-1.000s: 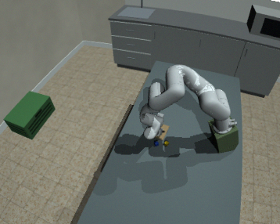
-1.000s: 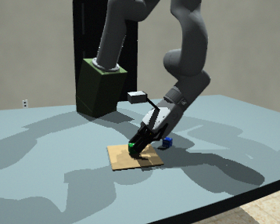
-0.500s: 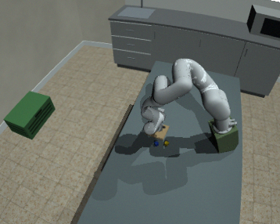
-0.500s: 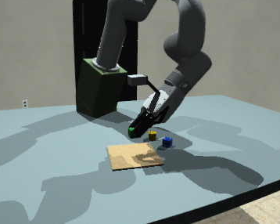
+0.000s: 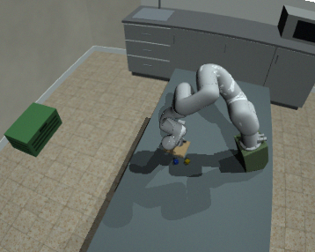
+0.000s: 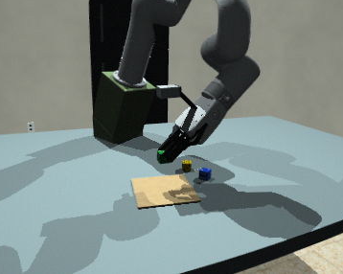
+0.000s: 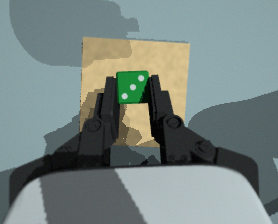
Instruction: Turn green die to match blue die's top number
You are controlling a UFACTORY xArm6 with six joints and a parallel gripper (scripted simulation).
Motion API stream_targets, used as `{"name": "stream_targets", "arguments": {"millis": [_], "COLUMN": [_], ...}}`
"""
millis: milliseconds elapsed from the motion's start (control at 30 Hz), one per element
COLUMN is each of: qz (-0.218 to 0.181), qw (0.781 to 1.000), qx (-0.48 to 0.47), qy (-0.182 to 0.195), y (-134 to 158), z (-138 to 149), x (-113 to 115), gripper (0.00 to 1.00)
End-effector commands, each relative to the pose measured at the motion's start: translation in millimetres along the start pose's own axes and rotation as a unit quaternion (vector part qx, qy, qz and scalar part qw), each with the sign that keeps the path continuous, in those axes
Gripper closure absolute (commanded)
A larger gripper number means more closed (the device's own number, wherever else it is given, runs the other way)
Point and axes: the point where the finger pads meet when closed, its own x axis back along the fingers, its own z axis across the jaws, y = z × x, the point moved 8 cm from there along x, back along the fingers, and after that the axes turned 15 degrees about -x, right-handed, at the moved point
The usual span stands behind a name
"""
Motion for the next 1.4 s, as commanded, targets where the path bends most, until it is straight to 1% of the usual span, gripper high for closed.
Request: {"name": "stream_targets", "arguments": {"millis": [0, 67, 133, 200, 333, 400, 467, 533, 667, 767, 900, 967, 1067, 1200, 1267, 1367], "qz": [-0.001, -0.003, -0.014, -0.036, -0.094, -0.094, -0.116, -0.127, -0.128, -0.137, -0.171, -0.171, -0.205, -0.24, -0.25, -0.251], "qw": [1.0, 1.0, 1.0, 0.999, 0.995, 0.995, 0.993, 0.991, 0.991, 0.99, 0.983, 0.983, 0.976, 0.968, 0.966, 0.966], "qx": [-0.001, -0.001, 0.0, 0.0, 0.0, 0.0, 0.0, -0.001, -0.001, 0.001, 0.006, 0.006, 0.006, 0.002, 0.0, -0.001], "qy": [-0.001, 0.0, 0.005, 0.013, 0.028, 0.028, 0.031, 0.033, 0.033, 0.041, 0.06, 0.06, 0.07, 0.069, 0.066, 0.066], "y": [0.0, -0.4, -2.2, -5.9, -16.4, -16.4, -20.6, -23.3, -25.6, -26.6, -30.4, -30.4, -35.5, -43.6, -46.5, -49.3], "z": [-1.2, -1.2, -1.7, -2.6, -5.4, -5.4, -6.6, -7.4, -7.8, -6.7, -5.1, -5.1, -6.5, -11.4, -13.4, -14.3], "x": [0.8, 0.6, -0.3, -1.7, -3.1, -3.1, -2.7, -2.4, -2.8, -3.6, -5.9, -5.9, -8.1, -10.8, -11.7, -12.9], "gripper": [0.79, 0.79, 0.79, 0.79, 0.79, 0.79, 0.79, 0.79, 0.79, 0.79, 0.79, 0.79, 0.79, 0.79, 0.79, 0.79]}}
